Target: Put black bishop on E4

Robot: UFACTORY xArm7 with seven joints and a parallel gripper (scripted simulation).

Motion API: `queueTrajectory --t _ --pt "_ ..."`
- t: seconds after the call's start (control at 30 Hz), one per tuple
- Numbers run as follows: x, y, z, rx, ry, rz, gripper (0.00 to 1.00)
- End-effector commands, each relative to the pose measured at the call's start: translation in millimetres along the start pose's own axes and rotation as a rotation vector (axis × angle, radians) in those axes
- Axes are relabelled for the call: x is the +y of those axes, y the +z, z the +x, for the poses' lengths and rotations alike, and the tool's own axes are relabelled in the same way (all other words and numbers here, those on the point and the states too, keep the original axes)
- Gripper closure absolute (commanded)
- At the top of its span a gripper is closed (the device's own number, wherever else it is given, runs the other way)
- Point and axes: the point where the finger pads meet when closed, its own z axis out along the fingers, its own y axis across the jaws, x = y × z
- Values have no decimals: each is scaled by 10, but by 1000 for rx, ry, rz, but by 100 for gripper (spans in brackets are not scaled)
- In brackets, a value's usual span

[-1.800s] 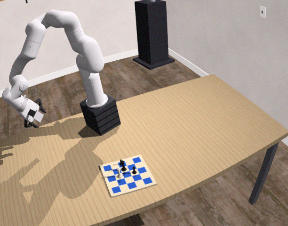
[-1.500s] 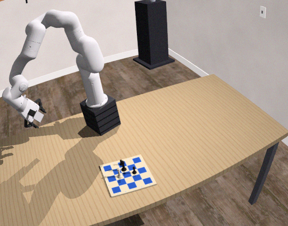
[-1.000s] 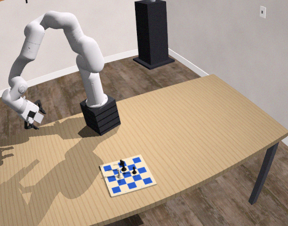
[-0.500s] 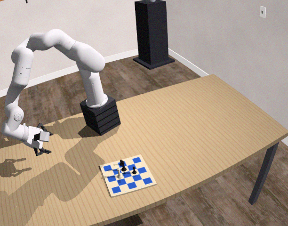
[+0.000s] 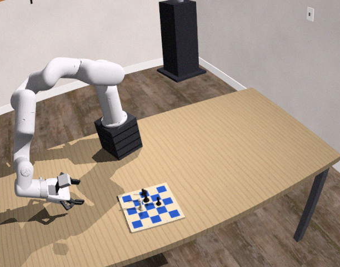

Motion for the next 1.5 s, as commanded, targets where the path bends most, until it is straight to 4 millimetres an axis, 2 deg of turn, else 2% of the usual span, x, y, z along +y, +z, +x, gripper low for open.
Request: queueTrajectory --t 0.0,0.07,0.1,0.13,0.17,0.23,0.33,0.43,0.57,1.47 --pt "395 246 134 150 -126 17 0" --pt "395 246 134 150 -126 17 0" --pt "533 354 210 216 -180 8 0" --pt "533 354 210 216 -180 8 0" --pt "646 445 277 276 -228 -5 0" --pt "646 445 277 276 -228 -5 0" --pt "809 580 379 374 -304 -32 0" --pt "809 580 379 374 -304 -32 0" --pt "948 698 469 473 -377 -69 0" --pt "961 710 477 484 -385 -74 0"
